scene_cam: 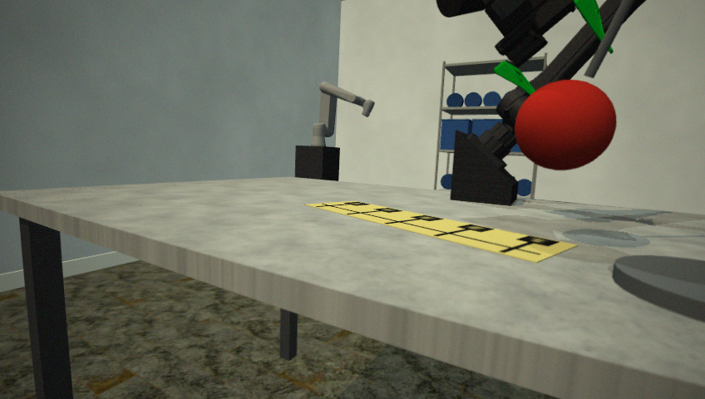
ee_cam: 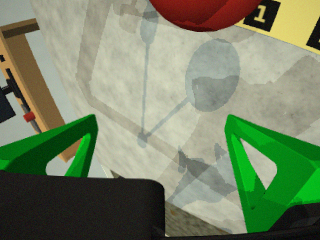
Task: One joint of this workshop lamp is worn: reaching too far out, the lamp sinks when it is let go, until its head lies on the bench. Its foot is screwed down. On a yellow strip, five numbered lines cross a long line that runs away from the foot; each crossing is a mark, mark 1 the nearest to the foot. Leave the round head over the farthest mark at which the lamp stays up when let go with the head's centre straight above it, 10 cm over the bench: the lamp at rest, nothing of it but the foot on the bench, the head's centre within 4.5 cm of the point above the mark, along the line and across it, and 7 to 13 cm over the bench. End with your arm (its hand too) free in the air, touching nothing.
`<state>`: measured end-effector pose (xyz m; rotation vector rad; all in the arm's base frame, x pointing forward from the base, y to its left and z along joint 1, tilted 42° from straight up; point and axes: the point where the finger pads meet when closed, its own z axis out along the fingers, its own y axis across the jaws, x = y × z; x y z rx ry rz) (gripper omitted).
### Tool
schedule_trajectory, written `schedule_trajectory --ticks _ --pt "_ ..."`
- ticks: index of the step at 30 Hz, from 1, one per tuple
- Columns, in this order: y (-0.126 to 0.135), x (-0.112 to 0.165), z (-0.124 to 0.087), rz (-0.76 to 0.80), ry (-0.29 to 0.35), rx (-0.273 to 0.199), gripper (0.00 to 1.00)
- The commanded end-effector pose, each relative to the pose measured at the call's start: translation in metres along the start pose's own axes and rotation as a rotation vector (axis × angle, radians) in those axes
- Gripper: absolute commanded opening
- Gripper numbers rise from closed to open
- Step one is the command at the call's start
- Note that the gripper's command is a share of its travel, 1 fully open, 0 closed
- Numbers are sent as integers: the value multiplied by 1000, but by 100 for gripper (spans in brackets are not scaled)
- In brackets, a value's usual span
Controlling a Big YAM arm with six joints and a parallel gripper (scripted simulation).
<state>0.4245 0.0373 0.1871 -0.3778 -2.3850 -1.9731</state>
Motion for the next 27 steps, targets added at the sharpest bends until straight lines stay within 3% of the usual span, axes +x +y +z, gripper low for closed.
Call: schedule_trajectory --ticks 1,17,18,27 --pt "10 -17 0 258 -11 -58 100" --pt "10 -17 0 258 -11 -58 100" --pt "10 -17 0 258 -11 -58 0" --pt "5 -7 -1 95 -8 -22 0"
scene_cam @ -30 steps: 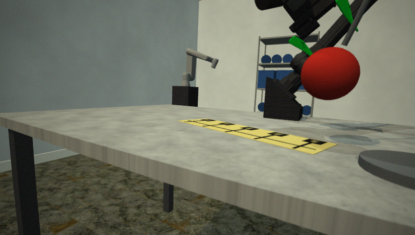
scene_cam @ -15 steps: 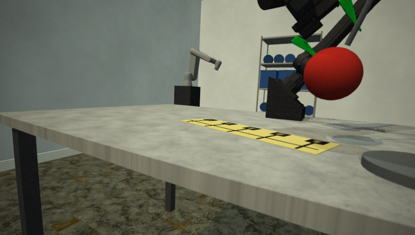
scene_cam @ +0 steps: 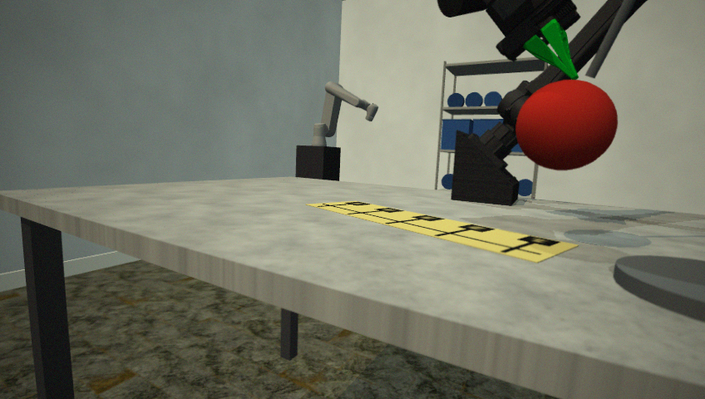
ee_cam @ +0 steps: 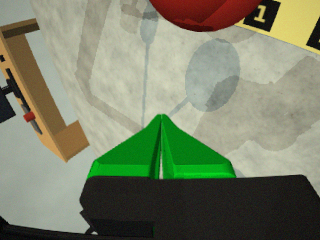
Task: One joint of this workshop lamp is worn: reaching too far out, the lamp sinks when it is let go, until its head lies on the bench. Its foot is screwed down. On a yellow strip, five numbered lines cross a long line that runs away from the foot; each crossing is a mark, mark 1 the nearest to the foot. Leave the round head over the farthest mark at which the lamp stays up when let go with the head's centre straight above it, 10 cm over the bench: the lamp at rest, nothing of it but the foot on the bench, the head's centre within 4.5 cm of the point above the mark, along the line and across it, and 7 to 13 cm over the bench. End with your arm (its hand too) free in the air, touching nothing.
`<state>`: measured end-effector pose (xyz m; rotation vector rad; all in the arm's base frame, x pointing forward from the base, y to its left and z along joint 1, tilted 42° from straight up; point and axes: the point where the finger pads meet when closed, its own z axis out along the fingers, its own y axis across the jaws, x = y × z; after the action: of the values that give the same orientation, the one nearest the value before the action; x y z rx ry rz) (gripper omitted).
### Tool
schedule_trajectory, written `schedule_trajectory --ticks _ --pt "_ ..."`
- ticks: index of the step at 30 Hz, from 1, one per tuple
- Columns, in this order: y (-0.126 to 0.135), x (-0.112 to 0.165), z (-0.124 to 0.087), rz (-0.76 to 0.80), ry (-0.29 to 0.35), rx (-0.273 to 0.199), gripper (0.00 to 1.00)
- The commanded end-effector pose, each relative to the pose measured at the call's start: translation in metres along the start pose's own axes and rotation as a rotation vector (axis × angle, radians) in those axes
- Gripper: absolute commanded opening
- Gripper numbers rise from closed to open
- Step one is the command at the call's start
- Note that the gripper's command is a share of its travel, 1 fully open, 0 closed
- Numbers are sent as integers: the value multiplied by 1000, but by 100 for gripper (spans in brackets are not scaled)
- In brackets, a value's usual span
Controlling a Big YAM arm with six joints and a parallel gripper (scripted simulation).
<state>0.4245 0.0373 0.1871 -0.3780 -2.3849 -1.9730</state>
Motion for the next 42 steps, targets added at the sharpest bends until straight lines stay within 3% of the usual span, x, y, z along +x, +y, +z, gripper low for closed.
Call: schedule_trajectory --ticks 1,5,24,25,42 --pt "5 -6 -2 75 -7 -18 0" --pt "2 -1 -2 -6 -6 0 0" --pt "1 0 -2 1 -6 -2 0" --pt "1 0 -2 1 -6 -2 100" --pt "-1 2 -6 5 -5 -3 100"
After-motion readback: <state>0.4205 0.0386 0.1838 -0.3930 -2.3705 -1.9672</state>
